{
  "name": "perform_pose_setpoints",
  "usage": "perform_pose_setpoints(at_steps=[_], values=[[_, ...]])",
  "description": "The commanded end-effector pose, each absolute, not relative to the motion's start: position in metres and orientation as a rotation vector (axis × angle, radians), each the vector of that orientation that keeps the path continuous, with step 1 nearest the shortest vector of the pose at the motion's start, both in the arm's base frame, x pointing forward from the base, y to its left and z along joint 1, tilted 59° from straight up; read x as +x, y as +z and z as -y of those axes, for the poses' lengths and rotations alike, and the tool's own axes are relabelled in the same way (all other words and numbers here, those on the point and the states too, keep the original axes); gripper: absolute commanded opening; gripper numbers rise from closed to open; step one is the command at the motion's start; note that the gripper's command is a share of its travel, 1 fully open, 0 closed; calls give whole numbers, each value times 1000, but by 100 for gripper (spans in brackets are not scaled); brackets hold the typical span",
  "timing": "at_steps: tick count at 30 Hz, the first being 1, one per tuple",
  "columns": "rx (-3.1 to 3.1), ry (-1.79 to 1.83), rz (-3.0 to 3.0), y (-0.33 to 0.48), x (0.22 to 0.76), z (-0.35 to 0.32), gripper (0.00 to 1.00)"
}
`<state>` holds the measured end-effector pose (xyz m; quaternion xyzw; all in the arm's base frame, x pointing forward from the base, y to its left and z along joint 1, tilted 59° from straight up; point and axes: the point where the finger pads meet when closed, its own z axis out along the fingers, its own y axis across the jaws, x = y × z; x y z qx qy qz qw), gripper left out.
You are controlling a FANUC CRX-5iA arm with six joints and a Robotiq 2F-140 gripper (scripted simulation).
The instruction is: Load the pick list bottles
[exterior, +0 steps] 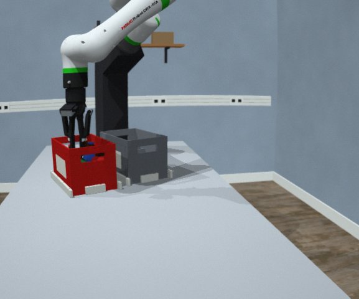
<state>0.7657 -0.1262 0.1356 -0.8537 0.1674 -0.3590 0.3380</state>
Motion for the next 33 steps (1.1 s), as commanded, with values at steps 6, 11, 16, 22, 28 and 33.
perform_pose_setpoints(at_steps=[6, 11, 16, 22, 28, 33], values=[[-2225, -937, -437, 139, 762, 130, 10], [-2225, -937, -437, 143, 756, 134, 10], [-2225, -937, -437, 146, 752, 136, 10], [-2225, -937, -437, 151, 745, 140, 10], [-2225, -937, -437, 156, 738, 145, 10], [-2225, -937, -437, 159, 734, 147, 10]])
